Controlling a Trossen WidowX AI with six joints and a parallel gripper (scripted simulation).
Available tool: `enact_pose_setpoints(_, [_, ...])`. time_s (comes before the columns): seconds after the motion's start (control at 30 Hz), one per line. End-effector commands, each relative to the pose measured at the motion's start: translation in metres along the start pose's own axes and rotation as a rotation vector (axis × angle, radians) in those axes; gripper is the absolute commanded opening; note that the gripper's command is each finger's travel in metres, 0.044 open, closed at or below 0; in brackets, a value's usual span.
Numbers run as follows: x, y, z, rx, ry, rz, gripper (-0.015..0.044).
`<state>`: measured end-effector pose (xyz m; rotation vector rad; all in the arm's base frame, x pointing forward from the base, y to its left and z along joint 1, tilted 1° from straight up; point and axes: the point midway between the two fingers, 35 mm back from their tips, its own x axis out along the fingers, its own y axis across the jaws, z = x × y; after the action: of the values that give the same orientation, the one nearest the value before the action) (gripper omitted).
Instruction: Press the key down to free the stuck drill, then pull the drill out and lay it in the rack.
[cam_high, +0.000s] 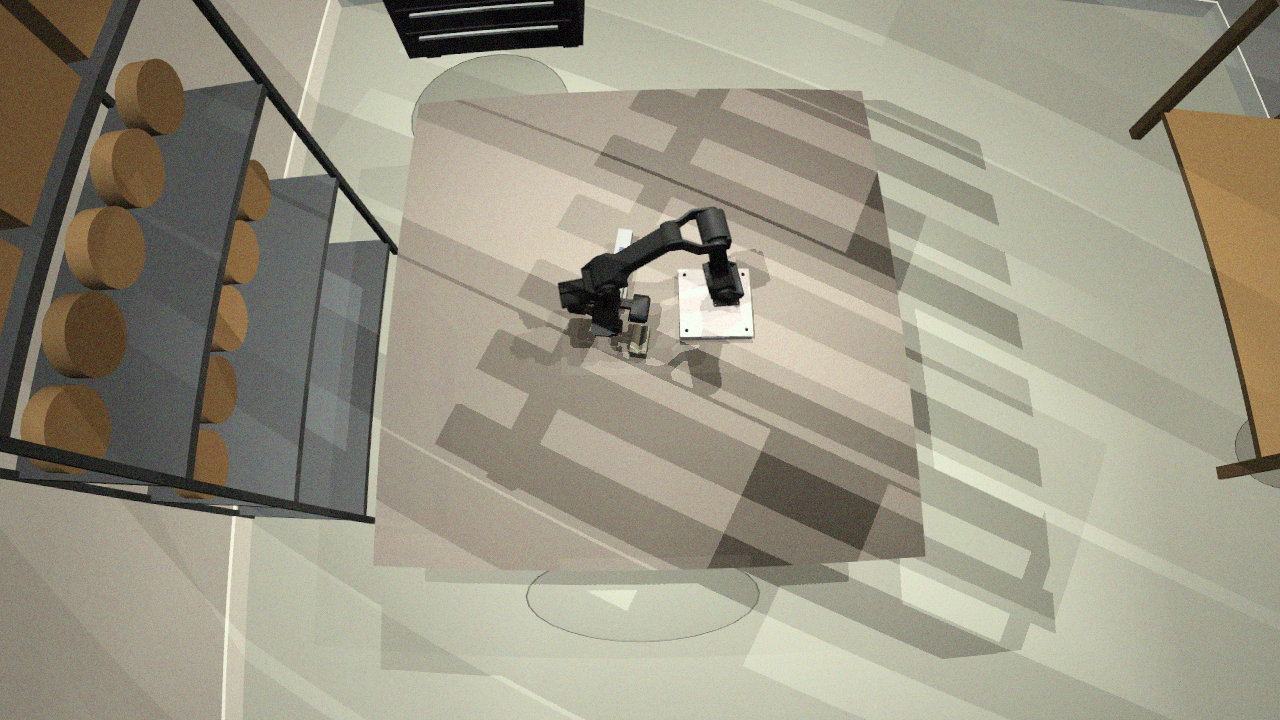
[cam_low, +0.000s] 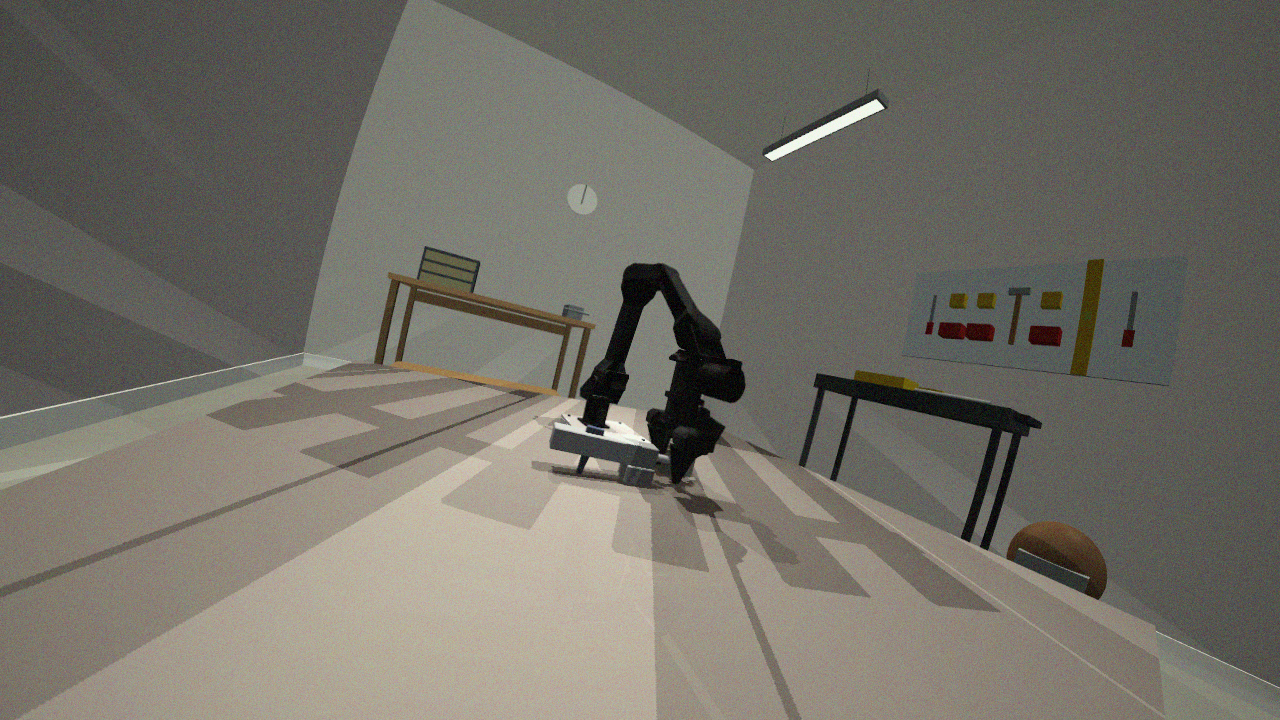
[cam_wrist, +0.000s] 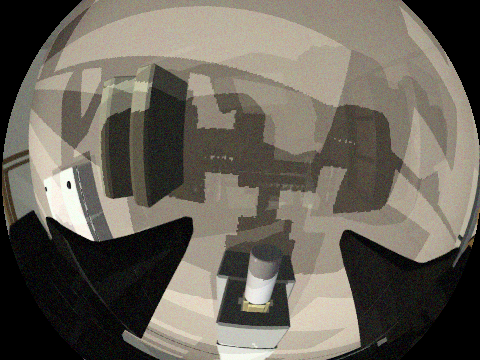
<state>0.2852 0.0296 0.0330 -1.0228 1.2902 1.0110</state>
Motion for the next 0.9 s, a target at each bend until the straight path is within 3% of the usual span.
enact_pose_setpoints(0.0, [0.0095,0.0033,-0.0033,-0.002,0.004,0.014,0.044])
enact_pose_setpoints(0.23, [0.0098,0.0034,-0.0033,-0.002,0.004,0.014,0.044])
enact_pose_setpoints(0.77, [0.0065,0.0013,-0.0024,0.001,0.002,0.006,0.002])
enact_pose_setpoints(0.87, [0.0065,0.0013,-0.0024,0.001,0.002,0.006,0.0])
